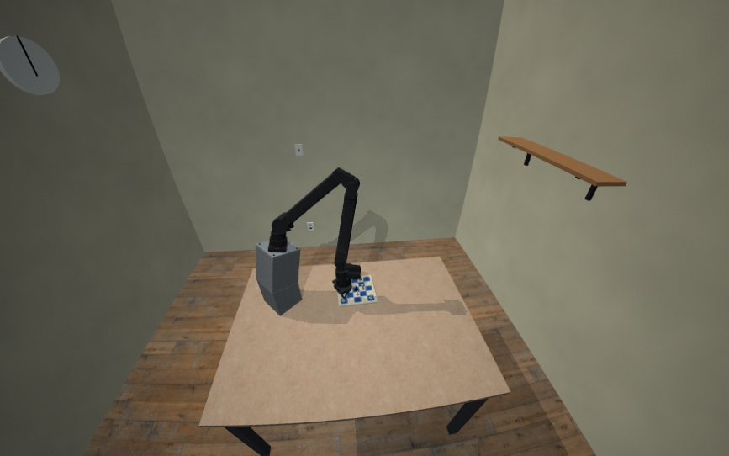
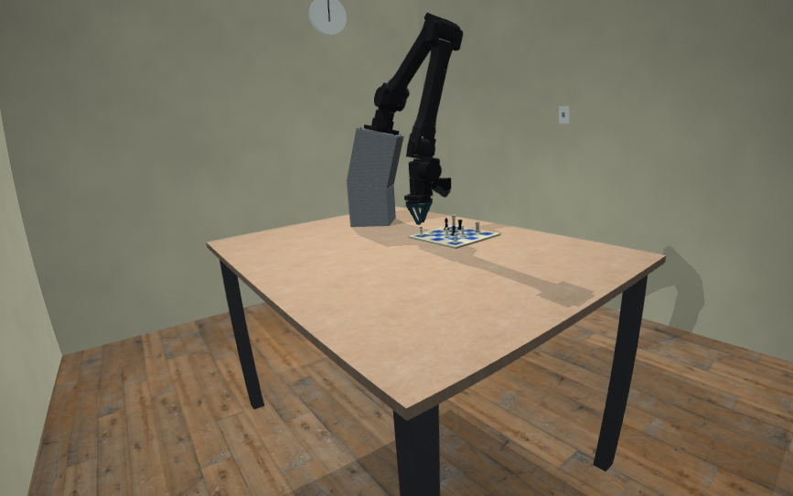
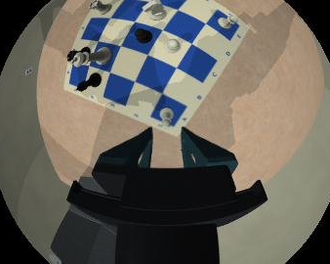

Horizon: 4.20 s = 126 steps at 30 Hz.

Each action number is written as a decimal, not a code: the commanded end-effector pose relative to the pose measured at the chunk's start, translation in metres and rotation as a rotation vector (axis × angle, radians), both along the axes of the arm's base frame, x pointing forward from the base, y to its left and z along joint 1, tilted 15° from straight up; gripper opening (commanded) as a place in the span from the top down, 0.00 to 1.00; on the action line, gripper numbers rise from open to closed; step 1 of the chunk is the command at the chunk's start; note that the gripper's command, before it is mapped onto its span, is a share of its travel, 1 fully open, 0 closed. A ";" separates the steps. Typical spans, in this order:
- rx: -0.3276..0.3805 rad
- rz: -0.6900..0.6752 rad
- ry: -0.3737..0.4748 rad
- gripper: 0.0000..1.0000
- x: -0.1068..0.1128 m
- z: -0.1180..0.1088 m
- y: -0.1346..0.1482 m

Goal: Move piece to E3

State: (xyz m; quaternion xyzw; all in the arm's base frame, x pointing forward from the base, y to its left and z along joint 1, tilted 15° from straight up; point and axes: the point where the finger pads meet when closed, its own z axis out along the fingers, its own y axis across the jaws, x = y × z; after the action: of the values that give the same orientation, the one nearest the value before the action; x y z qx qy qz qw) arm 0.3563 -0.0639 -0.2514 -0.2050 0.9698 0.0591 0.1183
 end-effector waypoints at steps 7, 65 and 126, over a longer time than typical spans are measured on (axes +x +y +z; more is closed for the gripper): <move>-0.006 0.008 -0.015 0.67 0.005 0.000 0.004; -0.006 0.009 -0.011 0.67 -0.003 -0.001 0.000; -0.005 -0.006 -0.012 0.67 -0.004 -0.001 -0.007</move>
State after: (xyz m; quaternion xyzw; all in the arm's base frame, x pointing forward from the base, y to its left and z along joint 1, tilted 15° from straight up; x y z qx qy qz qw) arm 0.3538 -0.0634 -0.2527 -0.2087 0.9691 0.0590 0.1177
